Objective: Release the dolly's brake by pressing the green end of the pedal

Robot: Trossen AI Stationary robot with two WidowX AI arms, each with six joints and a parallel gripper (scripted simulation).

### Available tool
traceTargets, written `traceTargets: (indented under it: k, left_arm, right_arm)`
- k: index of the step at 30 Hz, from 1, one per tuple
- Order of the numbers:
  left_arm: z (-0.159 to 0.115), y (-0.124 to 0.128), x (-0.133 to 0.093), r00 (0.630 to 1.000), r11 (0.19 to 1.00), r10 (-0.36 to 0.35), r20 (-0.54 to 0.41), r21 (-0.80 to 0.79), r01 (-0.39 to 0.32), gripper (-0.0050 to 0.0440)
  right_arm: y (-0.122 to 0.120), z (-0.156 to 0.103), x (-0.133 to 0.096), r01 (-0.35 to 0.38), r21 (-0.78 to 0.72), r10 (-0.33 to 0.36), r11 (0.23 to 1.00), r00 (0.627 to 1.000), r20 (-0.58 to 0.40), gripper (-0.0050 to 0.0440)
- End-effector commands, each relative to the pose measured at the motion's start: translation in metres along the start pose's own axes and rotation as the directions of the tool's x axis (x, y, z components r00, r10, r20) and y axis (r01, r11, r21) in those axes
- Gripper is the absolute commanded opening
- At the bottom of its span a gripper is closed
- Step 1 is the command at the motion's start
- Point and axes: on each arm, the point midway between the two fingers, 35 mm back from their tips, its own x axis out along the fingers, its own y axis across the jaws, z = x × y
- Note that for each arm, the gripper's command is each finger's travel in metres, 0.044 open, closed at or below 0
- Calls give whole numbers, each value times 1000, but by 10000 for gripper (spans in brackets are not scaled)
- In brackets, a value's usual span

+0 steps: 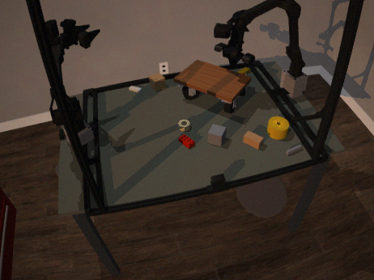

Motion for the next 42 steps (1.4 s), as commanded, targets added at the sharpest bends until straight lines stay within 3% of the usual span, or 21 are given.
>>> traceTargets:
  k: [1,9,30,42]
  left_arm:
    - [7,-9,-10,1000,1000,0,6,14,0,440]
    - [10,-24,-21,1000,1000,0,4,9,0,440]
    - [10,-24,-21,1000,1000,0,4,9,0,440]
    - [10,-24,-21,1000,1000,0,4,9,0,440]
  right_arm:
    - [5,-28,3,-24,-175,15,984,999,-51,0]
    - [16,-68,7,-103,-522,46,847,992,-120,0]
    - [16,-68,7,-103,-523,46,846,992,-120,0]
    - [17,-70,25,-103,-523,46,846,992,-120,0]
